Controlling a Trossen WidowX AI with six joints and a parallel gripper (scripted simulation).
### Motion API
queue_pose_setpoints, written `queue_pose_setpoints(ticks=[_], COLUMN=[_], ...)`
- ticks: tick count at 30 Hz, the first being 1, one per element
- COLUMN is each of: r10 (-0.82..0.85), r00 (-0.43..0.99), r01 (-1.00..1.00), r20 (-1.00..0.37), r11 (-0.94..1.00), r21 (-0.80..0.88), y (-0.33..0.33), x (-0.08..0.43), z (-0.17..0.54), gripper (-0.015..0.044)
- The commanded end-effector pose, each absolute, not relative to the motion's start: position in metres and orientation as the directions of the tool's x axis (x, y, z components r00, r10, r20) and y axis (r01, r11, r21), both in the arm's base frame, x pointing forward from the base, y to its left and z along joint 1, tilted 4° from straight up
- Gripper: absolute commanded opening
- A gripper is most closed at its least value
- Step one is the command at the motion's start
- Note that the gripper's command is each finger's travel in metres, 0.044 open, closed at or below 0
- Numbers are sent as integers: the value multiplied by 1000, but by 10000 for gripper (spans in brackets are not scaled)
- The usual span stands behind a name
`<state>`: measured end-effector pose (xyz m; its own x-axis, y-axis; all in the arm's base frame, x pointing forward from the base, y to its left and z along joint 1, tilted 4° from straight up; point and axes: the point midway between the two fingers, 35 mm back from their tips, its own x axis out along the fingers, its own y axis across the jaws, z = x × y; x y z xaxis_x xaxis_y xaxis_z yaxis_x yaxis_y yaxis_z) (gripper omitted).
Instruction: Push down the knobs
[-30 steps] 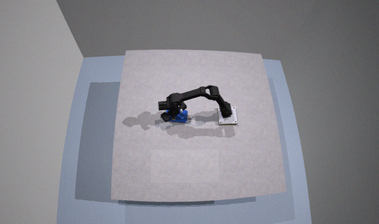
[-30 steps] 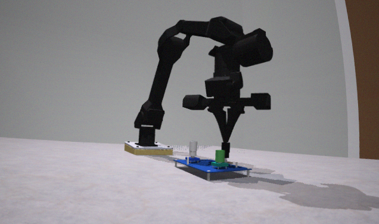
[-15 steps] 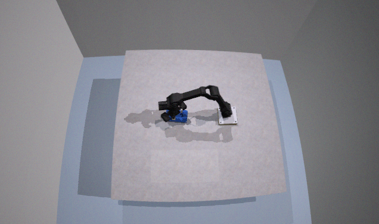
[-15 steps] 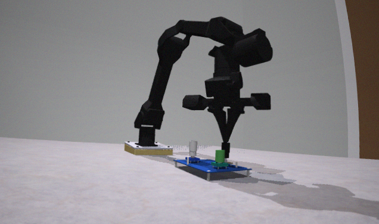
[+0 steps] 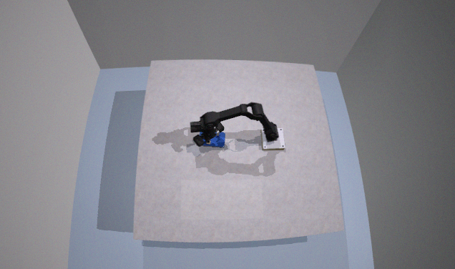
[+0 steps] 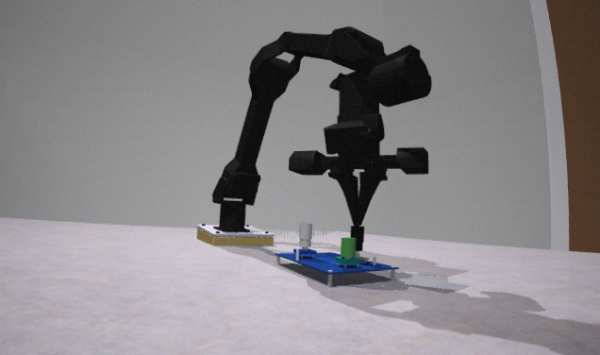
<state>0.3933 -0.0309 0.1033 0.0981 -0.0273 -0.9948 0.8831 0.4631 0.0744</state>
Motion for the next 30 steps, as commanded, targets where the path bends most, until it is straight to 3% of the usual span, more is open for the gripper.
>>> queue_pose_setpoints(ticks=[1, 30], r10=[-24, -24], r00=[95, 95], r01=[886, 886], r20=[-995, -995], r11=[458, 458], r21=[74, 74], y=[-31, -31], x=[395, 395], z=[98, 94], gripper=[0, 0])
